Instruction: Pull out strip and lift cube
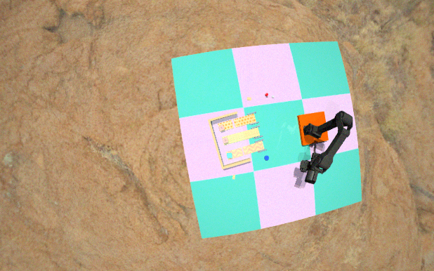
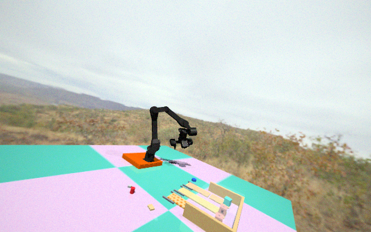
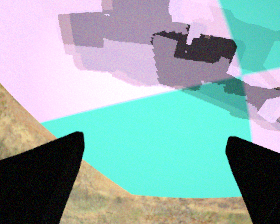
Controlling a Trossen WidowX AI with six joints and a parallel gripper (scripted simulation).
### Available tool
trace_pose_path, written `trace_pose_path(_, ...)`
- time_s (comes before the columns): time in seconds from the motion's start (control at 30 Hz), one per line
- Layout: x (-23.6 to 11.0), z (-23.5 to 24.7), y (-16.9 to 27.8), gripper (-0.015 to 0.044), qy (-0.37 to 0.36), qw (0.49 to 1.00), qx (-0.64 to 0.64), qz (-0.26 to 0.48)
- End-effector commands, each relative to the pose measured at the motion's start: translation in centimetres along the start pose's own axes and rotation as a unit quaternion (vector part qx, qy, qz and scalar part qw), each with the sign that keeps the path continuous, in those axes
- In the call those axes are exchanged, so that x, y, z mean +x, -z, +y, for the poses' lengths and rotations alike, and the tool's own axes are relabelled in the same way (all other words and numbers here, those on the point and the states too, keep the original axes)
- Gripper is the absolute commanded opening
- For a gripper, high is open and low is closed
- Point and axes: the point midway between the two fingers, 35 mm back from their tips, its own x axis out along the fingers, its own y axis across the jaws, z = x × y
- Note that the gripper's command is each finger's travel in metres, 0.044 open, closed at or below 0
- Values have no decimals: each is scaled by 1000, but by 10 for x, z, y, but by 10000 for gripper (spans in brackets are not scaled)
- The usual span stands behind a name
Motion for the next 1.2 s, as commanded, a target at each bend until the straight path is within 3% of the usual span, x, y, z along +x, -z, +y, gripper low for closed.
trace_pose_path(0.0,-37,22,-66,400,-97,982,-108,-119)
trace_pose_path(0.2,-80,26,-121,400,-136,942,-184,-247)
trace_pose_path(0.4,-131,14,-170,400,-125,882,-238,-386)
trace_pose_path(0.6,-186,-15,-211,400,-65,810,-268,-517)
trace_pose_path(0.8,-242,-60,-237,400,42,733,-271,-623)
trace_pose_path(0.9,-259,-76,-242,400,81,710,-267,-647)
trace_pose_path(1.17,-259,-77,-242,400,82,709,-266,-648)
